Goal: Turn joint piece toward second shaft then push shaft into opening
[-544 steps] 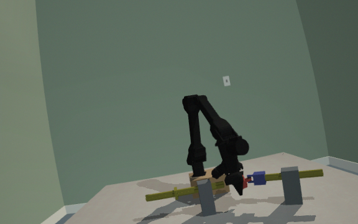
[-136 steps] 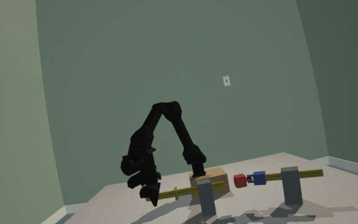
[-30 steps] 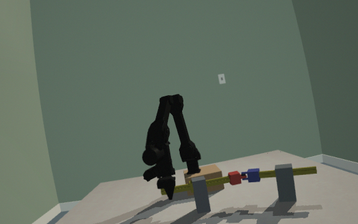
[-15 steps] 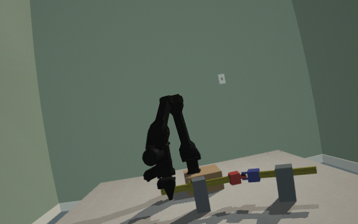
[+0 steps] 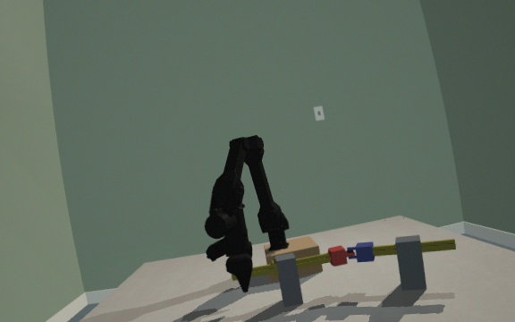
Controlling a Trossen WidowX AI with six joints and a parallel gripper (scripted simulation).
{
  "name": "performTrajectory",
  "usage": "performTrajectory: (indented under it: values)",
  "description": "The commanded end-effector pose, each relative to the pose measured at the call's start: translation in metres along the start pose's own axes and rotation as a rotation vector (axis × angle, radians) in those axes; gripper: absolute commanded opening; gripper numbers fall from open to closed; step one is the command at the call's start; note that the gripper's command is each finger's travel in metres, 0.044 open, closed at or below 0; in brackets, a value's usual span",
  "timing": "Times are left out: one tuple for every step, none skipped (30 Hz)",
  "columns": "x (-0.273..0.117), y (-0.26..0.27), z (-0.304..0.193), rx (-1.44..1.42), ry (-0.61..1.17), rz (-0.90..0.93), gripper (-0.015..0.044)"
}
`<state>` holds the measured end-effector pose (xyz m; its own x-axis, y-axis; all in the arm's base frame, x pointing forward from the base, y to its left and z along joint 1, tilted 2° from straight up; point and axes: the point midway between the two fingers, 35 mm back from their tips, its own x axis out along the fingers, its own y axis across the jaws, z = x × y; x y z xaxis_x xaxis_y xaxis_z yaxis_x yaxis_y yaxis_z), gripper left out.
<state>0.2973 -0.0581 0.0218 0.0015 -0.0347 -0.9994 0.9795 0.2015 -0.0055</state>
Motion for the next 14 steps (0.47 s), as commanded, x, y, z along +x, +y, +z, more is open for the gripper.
performTrajectory:
  values:
    - [0.0, 0.0, 0.0, -0.001, 0.0, 0.0, 0.044]
    - [0.0, 0.0, 0.0, -0.001, 0.0, 0.0, 0.044]
    - [0.0, 0.0, 0.0, -0.001, 0.0, 0.0, 0.044]
    - [0.0, 0.0, 0.0, -0.001, 0.0, 0.0, 0.044]
    - [0.0, 0.0, 0.0, -0.001, 0.0, 0.0, 0.044]
    - [0.0, 0.0, 0.0, -0.001, 0.0, 0.0, 0.044]
    - [0.0, 0.0, 0.0, -0.001, 0.0, 0.0, 0.044]
    - [-0.002, 0.0, 0.0, -0.001, 0.0, 0.001, 0.044]
    - [-0.009, 0.001, 0.001, -0.001, 0.002, 0.002, 0.044]
    - [-0.019, 0.001, 0.001, -0.001, 0.004, 0.004, 0.044]
    - [-0.026, 0.0, 0.001, -0.001, 0.005, 0.005, 0.044]
    - [-0.029, 0.0, 0.001, -0.002, 0.005, 0.005, 0.044]
    - [-0.029, 0.0, 0.001, -0.002, 0.005, 0.005, 0.044]
    - [-0.029, 0.0, 0.001, -0.002, 0.005, 0.005, 0.044]
